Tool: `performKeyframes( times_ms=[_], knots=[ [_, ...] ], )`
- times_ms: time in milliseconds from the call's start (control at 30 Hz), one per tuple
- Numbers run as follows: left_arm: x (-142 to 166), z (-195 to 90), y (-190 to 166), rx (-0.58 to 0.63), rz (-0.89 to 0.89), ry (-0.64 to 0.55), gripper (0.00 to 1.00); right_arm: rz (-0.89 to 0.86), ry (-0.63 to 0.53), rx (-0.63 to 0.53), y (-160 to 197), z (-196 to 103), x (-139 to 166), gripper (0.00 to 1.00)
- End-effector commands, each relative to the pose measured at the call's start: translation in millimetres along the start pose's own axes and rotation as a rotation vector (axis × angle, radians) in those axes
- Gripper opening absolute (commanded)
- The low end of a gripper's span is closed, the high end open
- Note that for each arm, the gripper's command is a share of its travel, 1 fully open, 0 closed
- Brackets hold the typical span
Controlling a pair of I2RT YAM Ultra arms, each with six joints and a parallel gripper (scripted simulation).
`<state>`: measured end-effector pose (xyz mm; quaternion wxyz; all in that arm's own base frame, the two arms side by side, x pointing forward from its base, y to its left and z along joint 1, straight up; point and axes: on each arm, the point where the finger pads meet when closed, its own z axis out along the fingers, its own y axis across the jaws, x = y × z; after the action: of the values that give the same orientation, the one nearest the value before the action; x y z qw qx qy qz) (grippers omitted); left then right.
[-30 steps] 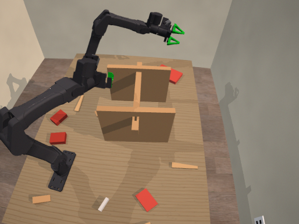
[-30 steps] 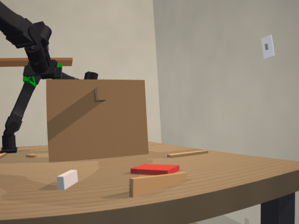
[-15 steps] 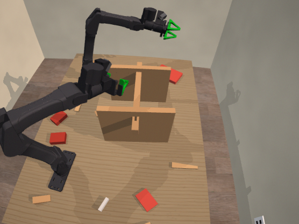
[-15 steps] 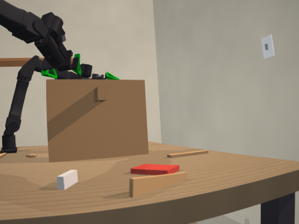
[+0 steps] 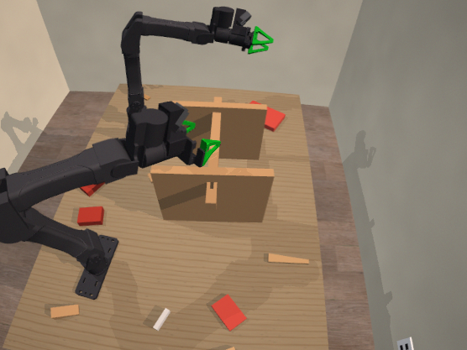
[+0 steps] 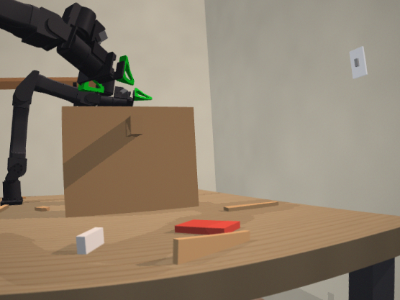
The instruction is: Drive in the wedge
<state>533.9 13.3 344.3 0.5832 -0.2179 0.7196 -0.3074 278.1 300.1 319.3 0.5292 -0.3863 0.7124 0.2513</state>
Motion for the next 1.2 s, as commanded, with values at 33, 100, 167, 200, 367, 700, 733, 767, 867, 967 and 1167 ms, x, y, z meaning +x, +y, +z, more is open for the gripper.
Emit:
performKeyframes(
  times_ms=[33, 100, 167, 200, 367, 700, 733, 767, 867, 967, 1167],
  knots=[
    [-11, -24, -22, -0.002, 0.128, -0.055, 1.0, 0.028, -0.077, 0.101, -32, -17, -19, 1.0],
    [-12, -27, -24, -0.003, 0.145, -0.059, 1.0, 0.037, -0.068, 0.12, -39, -17, -13, 1.0],
    [-17, -30, -30, 0.004, 0.159, -0.073, 1.0, 0.031, -0.1, 0.126, -43, -23, -30, 1.0],
    [-10, -32, -25, -0.008, 0.17, -0.061, 1.0, 0.034, -0.12, 0.155, -51, -29, -35, 1.0],
    [-14, -50, -37, -0.016, 0.257, -0.091, 1.0, 0.06, -0.156, 0.264, -86, -45, -42, 1.0],
    [-13, -76, -47, -0.041, 0.388, -0.124, 1.0, 0.107, -0.169, 0.422, -136, -69, -29, 1.0],
    [-18, -80, -53, -0.034, 0.401, -0.137, 1.0, 0.103, -0.182, 0.427, -138, -73, -35, 1.0],
    [-11, -82, -47, -0.046, 0.414, -0.125, 1.0, 0.105, -0.197, 0.455, -145, -81, -38, 1.0],
    [-12, -93, -53, -0.054, 0.465, -0.143, 1.0, 0.127, -0.195, 0.522, -164, -91, -29, 1.0],
    [-13, -103, -57, -0.064, 0.515, -0.158, 1.0, 0.129, -0.24, 0.587, -180, -111, -42, 1.0],
    [-10, -124, -60, -0.09, 0.612, -0.178, 1.0, 0.156, -0.259, 0.708, -210, -139, -33, 1.0]
  ],
)
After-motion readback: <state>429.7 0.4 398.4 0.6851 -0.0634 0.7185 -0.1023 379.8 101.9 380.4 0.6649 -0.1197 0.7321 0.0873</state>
